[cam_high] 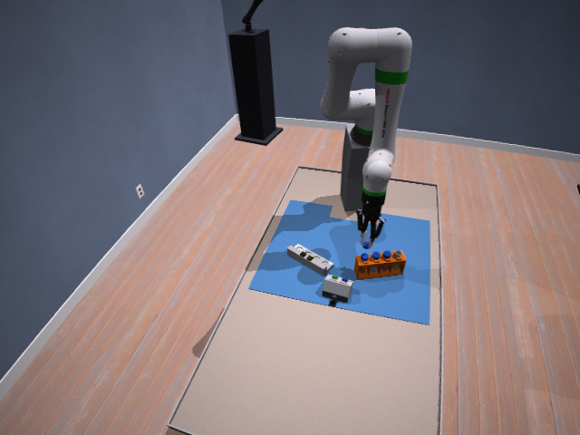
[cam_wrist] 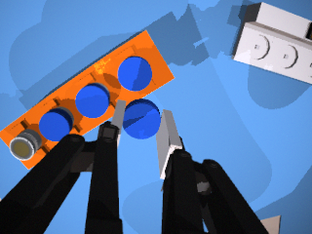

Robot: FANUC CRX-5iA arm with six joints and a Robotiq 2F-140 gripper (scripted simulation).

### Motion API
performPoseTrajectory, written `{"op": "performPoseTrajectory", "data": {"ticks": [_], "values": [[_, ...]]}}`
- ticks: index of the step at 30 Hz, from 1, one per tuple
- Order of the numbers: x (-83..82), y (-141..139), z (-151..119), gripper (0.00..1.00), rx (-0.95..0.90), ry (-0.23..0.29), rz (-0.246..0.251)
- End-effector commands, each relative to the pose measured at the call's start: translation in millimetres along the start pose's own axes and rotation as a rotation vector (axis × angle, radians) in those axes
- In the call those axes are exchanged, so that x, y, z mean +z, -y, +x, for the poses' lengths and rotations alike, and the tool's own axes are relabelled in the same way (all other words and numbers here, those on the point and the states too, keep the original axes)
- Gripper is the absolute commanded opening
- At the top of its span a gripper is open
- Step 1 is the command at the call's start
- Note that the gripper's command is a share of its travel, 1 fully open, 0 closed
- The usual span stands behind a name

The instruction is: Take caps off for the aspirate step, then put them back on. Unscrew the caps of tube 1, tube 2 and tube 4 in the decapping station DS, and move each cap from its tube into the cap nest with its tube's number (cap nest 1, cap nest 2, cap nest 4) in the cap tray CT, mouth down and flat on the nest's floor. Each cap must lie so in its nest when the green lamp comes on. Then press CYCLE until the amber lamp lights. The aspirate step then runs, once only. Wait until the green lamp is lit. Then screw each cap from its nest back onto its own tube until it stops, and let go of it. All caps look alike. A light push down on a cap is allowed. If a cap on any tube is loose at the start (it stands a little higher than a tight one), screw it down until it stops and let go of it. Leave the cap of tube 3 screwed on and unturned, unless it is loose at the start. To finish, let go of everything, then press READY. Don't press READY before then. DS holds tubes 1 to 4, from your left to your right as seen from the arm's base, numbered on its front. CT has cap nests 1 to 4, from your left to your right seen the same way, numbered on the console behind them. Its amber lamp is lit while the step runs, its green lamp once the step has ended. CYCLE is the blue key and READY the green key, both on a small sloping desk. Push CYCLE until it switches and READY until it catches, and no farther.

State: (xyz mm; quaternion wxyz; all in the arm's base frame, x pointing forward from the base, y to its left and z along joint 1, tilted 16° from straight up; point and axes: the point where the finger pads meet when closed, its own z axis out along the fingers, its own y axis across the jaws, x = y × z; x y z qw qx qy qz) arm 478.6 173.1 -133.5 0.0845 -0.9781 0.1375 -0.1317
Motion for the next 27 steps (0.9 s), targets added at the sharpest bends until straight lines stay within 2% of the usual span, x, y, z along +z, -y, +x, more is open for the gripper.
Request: {"op": "performPoseTrajectory", "data": {"ticks": [1, 4, 17, 21, 27], "values": [[0.4, -23, 16, 0.0, -0.003, 0.033, -0.011], [0.5, -30, 21, 0.0, -0.003, 0.033, -0.011], [1.2, -108, 70, 0.0, -0.003, 0.033, -0.011], [1.3, -115, 74, 0.0, -0.003, 0.033, -0.011], [1.7, -153, 98, 0.0, -0.003, 0.033, -0.011]]}}
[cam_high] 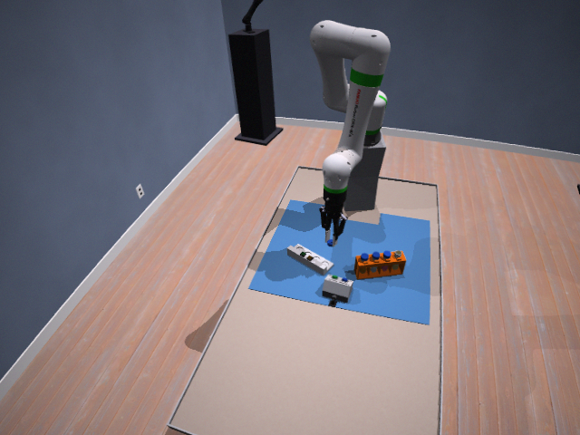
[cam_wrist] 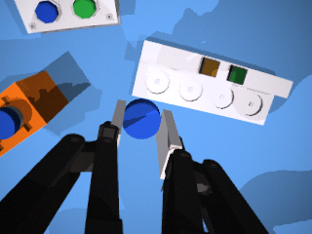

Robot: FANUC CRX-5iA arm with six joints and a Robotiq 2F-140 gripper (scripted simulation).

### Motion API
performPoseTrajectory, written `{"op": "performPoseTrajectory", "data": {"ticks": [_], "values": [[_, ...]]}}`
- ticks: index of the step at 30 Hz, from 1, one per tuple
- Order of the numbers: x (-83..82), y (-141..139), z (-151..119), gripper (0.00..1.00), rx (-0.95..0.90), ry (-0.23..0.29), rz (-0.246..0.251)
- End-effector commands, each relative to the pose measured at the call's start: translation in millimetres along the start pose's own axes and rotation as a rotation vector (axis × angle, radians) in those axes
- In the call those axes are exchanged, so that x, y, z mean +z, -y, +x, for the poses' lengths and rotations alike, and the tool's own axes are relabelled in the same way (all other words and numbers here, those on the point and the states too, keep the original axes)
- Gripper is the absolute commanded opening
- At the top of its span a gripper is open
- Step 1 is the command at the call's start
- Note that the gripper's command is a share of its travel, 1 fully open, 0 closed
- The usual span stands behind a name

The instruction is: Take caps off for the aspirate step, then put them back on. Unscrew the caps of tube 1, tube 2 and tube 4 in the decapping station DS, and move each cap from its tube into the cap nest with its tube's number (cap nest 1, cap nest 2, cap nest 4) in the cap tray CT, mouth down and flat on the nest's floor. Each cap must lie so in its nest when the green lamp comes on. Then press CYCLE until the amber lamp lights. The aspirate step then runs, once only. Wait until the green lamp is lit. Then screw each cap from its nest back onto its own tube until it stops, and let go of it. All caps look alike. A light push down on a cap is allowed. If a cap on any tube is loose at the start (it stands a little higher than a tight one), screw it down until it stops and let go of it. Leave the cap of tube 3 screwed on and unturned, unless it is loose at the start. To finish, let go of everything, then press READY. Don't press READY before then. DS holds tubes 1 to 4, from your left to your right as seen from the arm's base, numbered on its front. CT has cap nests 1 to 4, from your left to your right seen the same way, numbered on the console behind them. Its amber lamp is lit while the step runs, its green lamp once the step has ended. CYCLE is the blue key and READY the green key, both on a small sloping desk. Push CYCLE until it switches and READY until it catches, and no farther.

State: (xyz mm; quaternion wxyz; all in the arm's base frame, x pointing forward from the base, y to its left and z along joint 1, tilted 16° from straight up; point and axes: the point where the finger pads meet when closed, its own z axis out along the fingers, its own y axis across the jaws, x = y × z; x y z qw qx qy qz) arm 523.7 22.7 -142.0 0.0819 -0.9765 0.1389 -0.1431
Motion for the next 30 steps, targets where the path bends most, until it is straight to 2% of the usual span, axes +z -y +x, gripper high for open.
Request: {"op": "performPoseTrajectory", "data": {"ticks": [1, 11, 26, 28, 30], "values": [[0.8, -20, 15, 0.0, -0.004, 0.057, -0.009], [0.8, -20, 15, 0.0, -0.004, 0.057, -0.009], [75.6, -21, 10, 0.0, -0.004, 0.057, -0.009], [75.6, -21, 10, 0.0, -0.004, 0.057, -0.009], [85.6, -21, 10, 0.0, -0.004, 0.057, -0.009]]}}
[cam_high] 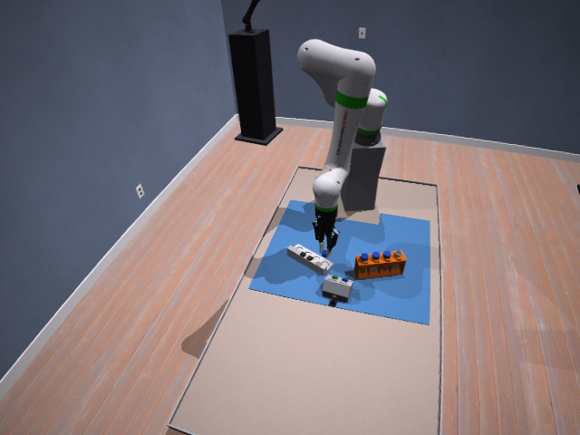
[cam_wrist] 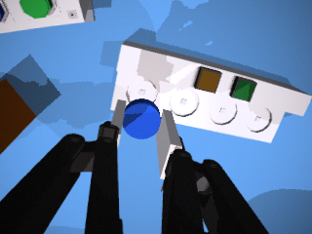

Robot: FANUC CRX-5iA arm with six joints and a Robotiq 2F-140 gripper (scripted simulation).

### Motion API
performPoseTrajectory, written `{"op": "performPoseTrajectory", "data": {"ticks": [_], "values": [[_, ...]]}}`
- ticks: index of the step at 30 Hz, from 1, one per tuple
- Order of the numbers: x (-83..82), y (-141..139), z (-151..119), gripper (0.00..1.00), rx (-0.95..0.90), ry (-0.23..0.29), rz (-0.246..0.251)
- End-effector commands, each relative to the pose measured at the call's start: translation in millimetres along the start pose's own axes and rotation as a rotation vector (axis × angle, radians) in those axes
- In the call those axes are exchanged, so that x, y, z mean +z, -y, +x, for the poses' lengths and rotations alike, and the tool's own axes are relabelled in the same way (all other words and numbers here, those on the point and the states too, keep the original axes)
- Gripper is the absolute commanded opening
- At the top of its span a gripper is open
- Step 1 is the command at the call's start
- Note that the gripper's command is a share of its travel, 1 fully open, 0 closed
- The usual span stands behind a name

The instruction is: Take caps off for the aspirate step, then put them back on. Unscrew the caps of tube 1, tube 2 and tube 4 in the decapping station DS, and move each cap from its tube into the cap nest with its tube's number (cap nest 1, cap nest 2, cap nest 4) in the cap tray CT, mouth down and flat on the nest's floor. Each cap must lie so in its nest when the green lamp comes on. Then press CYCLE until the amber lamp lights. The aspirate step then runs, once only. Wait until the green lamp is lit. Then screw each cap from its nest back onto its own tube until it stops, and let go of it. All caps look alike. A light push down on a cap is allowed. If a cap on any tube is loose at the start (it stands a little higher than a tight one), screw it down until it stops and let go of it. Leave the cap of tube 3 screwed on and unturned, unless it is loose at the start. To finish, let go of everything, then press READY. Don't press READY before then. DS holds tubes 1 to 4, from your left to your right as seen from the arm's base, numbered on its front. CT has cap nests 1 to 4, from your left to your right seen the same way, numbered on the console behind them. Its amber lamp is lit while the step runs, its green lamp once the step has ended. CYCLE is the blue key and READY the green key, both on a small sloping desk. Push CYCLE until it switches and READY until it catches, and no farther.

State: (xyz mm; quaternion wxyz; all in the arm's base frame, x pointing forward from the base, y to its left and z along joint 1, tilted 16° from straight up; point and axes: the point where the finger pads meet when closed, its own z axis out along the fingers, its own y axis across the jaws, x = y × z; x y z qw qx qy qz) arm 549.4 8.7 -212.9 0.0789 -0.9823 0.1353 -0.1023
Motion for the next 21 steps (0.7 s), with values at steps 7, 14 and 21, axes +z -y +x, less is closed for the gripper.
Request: {"op": "performPoseTrajectory", "data": {"ticks": [7, 14, 21], "values": [[47.3, 1, 3, 0.0, -0.001, -0.024, 0.008], [55.3, 1, 3, 0.0, -0.001, -0.024, 0.008], [55.3, 1, 3, 0.0, -0.001, -0.024, 0.008]]}}
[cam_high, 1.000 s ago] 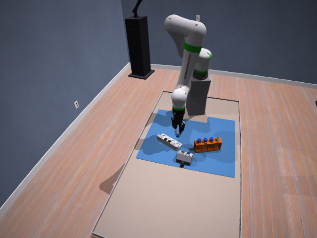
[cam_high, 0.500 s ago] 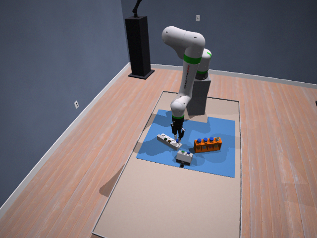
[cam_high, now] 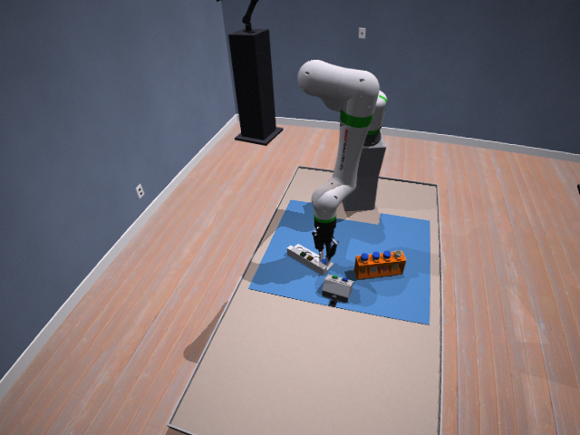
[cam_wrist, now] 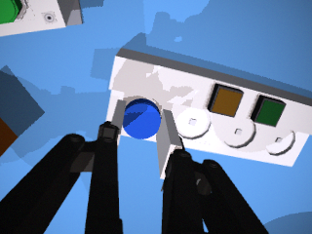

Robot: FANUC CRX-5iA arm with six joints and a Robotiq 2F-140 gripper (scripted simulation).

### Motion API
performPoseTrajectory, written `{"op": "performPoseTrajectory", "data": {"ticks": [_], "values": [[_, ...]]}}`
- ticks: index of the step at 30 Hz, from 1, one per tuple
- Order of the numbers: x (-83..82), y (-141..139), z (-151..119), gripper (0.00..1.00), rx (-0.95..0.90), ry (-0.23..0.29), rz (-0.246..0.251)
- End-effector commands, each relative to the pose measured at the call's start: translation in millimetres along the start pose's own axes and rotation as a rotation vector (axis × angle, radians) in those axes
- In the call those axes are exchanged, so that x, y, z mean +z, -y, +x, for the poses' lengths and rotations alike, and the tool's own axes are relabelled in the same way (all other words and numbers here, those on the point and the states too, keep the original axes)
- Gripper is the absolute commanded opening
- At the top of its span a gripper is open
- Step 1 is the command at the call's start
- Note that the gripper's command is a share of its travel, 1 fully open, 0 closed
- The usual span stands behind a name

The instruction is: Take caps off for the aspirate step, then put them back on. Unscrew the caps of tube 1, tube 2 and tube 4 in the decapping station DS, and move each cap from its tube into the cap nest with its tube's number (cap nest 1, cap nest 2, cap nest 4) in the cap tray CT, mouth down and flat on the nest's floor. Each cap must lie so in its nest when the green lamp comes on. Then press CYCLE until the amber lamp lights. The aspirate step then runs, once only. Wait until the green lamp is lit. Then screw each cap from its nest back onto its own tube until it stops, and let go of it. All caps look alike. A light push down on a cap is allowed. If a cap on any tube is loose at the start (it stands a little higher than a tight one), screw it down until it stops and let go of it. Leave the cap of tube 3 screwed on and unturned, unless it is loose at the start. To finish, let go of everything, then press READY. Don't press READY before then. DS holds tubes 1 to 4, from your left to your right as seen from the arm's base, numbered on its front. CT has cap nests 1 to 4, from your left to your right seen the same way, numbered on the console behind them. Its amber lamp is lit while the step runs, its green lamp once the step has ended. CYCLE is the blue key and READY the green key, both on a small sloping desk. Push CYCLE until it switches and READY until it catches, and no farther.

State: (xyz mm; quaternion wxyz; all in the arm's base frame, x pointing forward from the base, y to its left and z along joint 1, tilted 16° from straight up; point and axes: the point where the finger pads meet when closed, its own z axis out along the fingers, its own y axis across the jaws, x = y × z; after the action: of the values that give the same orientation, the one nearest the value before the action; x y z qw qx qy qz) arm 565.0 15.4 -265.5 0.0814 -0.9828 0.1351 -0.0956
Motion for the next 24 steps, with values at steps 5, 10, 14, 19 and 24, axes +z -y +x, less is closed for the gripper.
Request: {"op": "performPoseTrajectory", "data": {"ticks": [5, 10, 14, 19, 24], "values": [[1.7, 0, 0, 0.0, -0.002, -0.038, 0.005], [3.7, 0, 0, 0.0, -0.002, -0.038, 0.005], [5.2, 0, 0, 0.0, -0.002, -0.038, 0.005], [7.7, 0, 0, 0.0, -0.002, -0.038, 0.005], [10.3, 0, 0, 0.0, -0.002, -0.038, 0.005]]}}
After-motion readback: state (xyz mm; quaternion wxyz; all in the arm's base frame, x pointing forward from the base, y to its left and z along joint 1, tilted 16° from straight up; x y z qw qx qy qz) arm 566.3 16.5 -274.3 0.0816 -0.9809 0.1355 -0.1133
